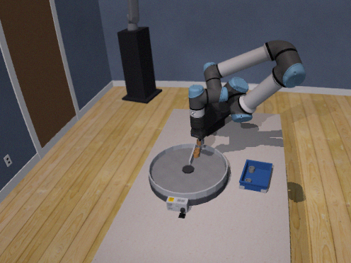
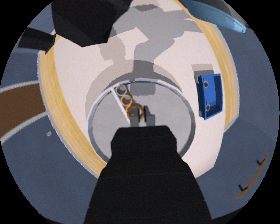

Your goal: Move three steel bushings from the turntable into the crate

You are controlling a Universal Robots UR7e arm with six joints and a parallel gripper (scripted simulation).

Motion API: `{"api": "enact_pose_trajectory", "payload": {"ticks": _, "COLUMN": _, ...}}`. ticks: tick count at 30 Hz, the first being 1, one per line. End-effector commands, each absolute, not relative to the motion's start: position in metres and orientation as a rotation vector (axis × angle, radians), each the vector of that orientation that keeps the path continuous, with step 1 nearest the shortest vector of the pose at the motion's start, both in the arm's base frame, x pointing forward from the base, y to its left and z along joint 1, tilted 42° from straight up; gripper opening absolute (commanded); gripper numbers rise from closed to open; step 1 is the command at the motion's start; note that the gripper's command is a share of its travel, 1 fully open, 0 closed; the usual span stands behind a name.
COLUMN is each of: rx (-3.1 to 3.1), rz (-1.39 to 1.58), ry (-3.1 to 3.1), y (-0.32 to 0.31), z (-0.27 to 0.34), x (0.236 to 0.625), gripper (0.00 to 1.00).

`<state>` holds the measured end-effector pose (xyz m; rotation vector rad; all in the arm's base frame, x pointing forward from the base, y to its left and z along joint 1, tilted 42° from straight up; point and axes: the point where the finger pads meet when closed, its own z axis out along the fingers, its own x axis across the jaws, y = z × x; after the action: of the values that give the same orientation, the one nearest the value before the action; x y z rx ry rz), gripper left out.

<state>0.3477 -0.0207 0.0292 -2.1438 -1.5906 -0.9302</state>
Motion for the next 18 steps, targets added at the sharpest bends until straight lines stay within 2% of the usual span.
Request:
{"api": "enact_pose_trajectory", "payload": {"ticks": 1, "rx": -2.145, "rz": -0.921, "ry": -1.59, "y": -0.026, "z": 0.03, "x": 0.367, "gripper": 0.0}}
{"api": "enact_pose_trajectory", "payload": {"ticks": 10, "rx": -2.145, "rz": -0.921, "ry": -1.59, "y": -0.026, "z": 0.03, "x": 0.367, "gripper": 0.0}}
{"api": "enact_pose_trajectory", "payload": {"ticks": 15, "rx": -2.145, "rz": -0.922, "ry": -1.59, "y": -0.041, "z": 0.041, "x": 0.423, "gripper": 0.0}}
{"api": "enact_pose_trajectory", "payload": {"ticks": 18, "rx": -2.145, "rz": -0.922, "ry": -1.59, "y": -0.041, "z": 0.041, "x": 0.423, "gripper": 0.0}}
